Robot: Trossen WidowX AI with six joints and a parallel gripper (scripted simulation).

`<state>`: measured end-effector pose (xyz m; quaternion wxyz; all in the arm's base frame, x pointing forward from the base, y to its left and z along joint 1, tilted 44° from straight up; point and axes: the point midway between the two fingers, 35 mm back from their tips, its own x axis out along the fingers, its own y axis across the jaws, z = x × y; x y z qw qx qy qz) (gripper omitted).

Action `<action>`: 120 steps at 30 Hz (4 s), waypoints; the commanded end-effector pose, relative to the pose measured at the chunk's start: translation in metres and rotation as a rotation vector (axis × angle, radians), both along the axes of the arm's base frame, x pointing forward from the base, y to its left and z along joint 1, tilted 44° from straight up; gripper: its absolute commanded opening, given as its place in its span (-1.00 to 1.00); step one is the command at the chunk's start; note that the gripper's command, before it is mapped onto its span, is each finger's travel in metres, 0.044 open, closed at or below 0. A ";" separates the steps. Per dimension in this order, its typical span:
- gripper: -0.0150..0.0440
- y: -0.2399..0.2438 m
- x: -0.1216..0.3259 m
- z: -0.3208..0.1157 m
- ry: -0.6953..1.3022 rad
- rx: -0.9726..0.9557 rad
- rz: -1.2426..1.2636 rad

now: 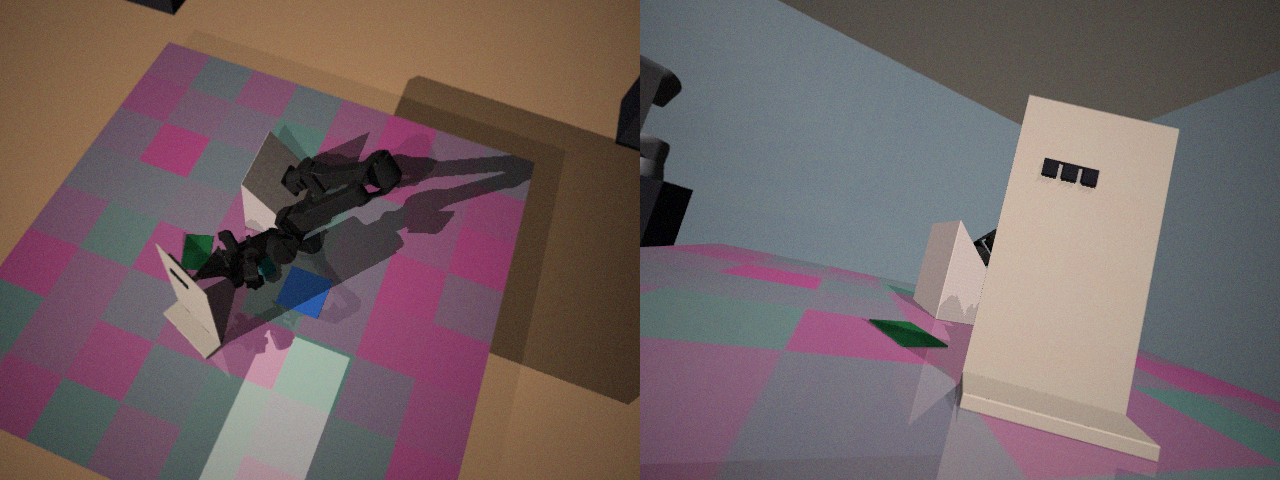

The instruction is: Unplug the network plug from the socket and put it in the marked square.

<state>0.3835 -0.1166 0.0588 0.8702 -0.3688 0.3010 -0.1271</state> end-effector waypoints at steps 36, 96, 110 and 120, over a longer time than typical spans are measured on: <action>-0.49 0.002 -0.025 0.002 0.002 0.000 0.000; -0.49 -0.007 -0.055 0.021 0.009 0.002 -0.003; -0.49 -0.020 -0.064 0.056 0.006 -0.001 -0.001; -0.49 -0.006 -0.062 0.053 0.059 -0.018 0.123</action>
